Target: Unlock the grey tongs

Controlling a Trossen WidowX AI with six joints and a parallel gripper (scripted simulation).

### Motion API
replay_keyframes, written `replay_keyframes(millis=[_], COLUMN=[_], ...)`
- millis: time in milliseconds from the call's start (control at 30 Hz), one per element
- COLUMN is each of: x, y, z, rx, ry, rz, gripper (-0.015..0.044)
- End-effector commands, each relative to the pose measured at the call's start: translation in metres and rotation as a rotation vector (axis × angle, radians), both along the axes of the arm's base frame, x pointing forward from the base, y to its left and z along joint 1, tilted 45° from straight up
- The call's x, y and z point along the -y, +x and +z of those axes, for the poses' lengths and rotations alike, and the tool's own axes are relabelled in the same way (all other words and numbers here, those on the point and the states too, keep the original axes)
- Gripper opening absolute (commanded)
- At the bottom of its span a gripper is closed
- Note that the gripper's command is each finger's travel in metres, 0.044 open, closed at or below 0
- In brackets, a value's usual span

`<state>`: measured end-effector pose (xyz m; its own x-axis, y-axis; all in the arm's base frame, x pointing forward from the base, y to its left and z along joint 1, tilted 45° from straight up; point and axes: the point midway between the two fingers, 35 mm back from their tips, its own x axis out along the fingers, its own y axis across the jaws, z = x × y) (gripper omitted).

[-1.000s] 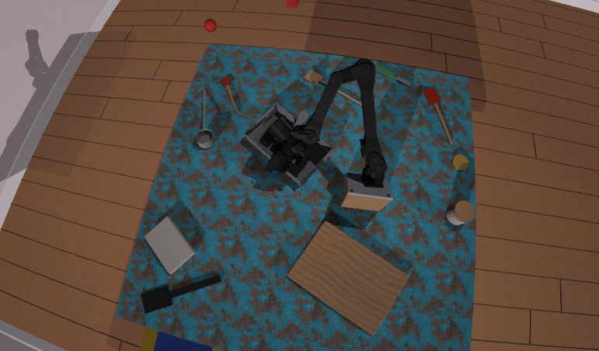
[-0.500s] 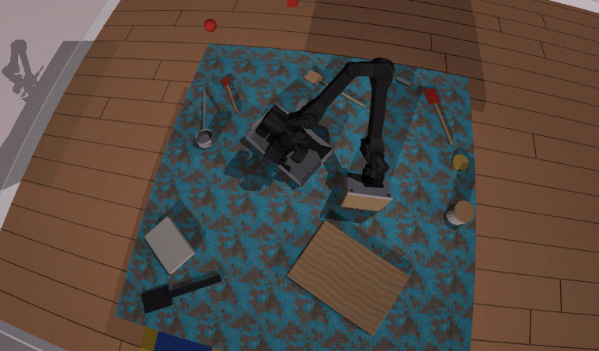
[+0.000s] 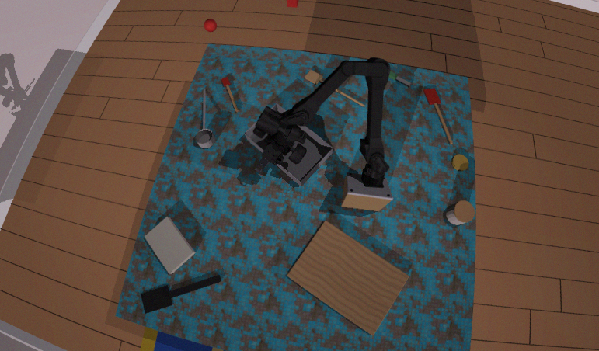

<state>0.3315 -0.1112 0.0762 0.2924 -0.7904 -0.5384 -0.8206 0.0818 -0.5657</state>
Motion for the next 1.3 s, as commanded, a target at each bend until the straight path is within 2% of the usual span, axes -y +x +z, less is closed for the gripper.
replay_keyframes(millis=[0, 1033, 1267], x=[-0.0013, -0.0009, -0.0009], y=[0.0049, 0.0057, 0.0053], z=[-0.0005, 0.0, 0.0004], rx=[0.0, -0.084, -0.086], ry=[0.036, 0.219, 0.22], rz=[-0.032, -0.429, -0.439], gripper=[-0.015, -0.015, -0.015])
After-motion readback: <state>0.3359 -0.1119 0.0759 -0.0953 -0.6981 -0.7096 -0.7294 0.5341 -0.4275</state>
